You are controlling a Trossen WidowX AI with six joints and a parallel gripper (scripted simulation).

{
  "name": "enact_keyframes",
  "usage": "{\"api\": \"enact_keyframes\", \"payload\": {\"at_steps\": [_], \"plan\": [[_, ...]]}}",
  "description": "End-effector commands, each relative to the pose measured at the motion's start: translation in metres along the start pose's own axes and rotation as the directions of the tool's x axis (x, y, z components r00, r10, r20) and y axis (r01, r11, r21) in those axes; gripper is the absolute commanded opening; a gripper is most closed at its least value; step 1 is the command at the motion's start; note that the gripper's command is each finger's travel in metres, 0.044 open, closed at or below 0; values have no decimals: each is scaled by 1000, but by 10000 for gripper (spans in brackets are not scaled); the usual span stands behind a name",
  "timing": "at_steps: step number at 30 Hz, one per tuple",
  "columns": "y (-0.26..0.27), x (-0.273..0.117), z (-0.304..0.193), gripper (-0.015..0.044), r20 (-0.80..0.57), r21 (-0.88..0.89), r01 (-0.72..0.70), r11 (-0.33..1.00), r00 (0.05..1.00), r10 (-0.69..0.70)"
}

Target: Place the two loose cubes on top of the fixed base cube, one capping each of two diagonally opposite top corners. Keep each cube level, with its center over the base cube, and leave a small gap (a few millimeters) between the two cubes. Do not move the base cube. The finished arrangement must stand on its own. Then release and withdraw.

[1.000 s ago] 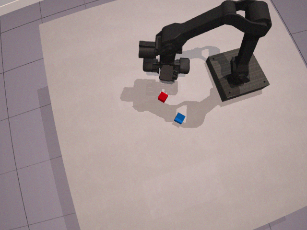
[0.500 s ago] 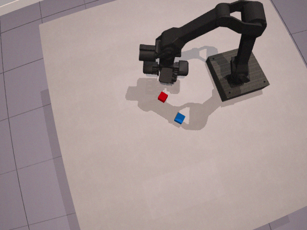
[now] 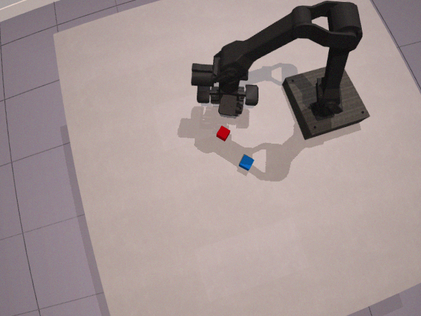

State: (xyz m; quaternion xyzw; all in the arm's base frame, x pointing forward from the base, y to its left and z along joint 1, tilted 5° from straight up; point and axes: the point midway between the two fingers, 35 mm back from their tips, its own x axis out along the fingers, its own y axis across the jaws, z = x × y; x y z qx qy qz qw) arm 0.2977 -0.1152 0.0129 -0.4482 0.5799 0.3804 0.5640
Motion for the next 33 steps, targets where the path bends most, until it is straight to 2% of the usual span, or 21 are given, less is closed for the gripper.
{"api": "enact_keyframes", "payload": {"at_steps": [1, 33], "plan": [[-1, -4, -1, 105, -3, -3, -1, 1000, 1000, 1], [-2, -104, 0, 105, -3, -3, -1, 1000, 1000, 1]]}}
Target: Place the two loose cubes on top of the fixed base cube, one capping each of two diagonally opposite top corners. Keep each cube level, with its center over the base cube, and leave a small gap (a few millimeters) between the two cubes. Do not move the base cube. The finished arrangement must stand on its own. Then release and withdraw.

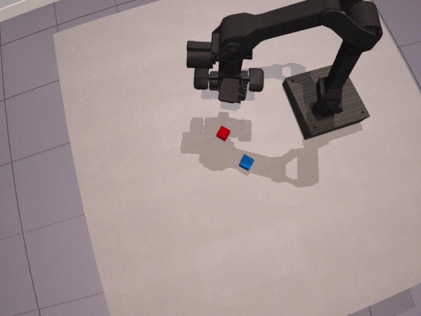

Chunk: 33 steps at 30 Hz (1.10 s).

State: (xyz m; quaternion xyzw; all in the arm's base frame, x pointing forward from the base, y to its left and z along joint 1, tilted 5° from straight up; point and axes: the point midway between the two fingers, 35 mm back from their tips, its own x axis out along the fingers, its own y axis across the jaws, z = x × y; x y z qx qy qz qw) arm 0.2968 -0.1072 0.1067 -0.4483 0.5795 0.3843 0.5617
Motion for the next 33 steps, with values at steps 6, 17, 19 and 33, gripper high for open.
{"api": "enact_keyframes", "payload": {"at_steps": [6, 17, 19, 33], "plan": [[2, -14, 4, 105, -3, -3, 5, 1000, 1000, -5], [5, -6, 39, 105, 2, -56, 4, 998, 1000, -4], [6, -4, 46, 105, 3, -66, 4, 998, 1000, -4], [17, 6, 89, 105, 7, -133, 3, 991, 1000, -2]]}}
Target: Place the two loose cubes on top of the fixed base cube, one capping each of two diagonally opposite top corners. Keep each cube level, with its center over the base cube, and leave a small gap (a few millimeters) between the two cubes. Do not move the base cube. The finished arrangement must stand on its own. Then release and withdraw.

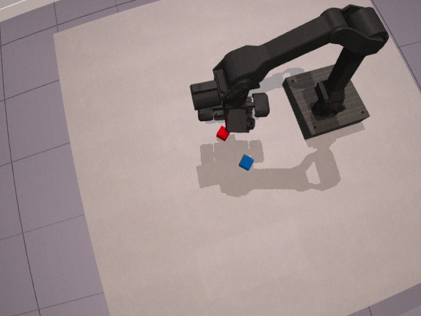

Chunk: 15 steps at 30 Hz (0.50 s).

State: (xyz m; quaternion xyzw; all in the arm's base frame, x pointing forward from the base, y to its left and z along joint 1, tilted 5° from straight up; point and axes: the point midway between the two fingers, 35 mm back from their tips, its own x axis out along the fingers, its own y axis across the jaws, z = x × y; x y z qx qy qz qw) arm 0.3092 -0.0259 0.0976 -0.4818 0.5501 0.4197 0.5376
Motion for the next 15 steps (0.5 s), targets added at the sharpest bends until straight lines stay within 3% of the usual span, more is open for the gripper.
{"api": "enact_keyframes", "payload": {"at_steps": [1, 15], "plan": [[3, 4, 11, 105, -4, -16, -5, 1000, 1000, 5], [16, 14, 54, 105, -1, -83, -6, 997, 1000, 6]]}}
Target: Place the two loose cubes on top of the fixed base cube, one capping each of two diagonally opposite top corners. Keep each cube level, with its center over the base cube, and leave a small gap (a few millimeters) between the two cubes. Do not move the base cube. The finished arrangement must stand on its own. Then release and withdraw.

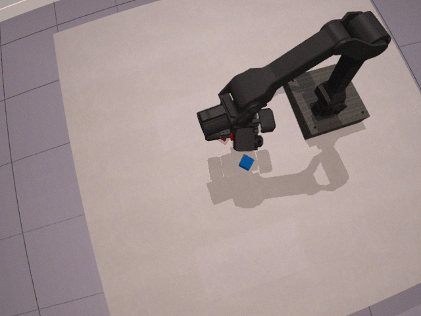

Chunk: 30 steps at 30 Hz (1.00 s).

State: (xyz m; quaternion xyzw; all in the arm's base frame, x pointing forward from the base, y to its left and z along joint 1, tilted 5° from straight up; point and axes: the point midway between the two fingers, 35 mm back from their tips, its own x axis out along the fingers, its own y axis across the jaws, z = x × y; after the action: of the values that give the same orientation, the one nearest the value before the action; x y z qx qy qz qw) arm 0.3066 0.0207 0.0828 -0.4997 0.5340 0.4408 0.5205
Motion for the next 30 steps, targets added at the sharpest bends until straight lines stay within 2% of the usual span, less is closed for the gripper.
{"api": "enact_keyframes", "payload": {"at_steps": [1, 18, 30], "plan": [[4, 4, 11, 105, -4, -16, -5, 1000, 1000, 5], [25, 16, 59, 105, -4, -97, -5, 995, 1000, 5], [26, 17, 61, 105, -4, -100, -6, 995, 1000, 5]]}}
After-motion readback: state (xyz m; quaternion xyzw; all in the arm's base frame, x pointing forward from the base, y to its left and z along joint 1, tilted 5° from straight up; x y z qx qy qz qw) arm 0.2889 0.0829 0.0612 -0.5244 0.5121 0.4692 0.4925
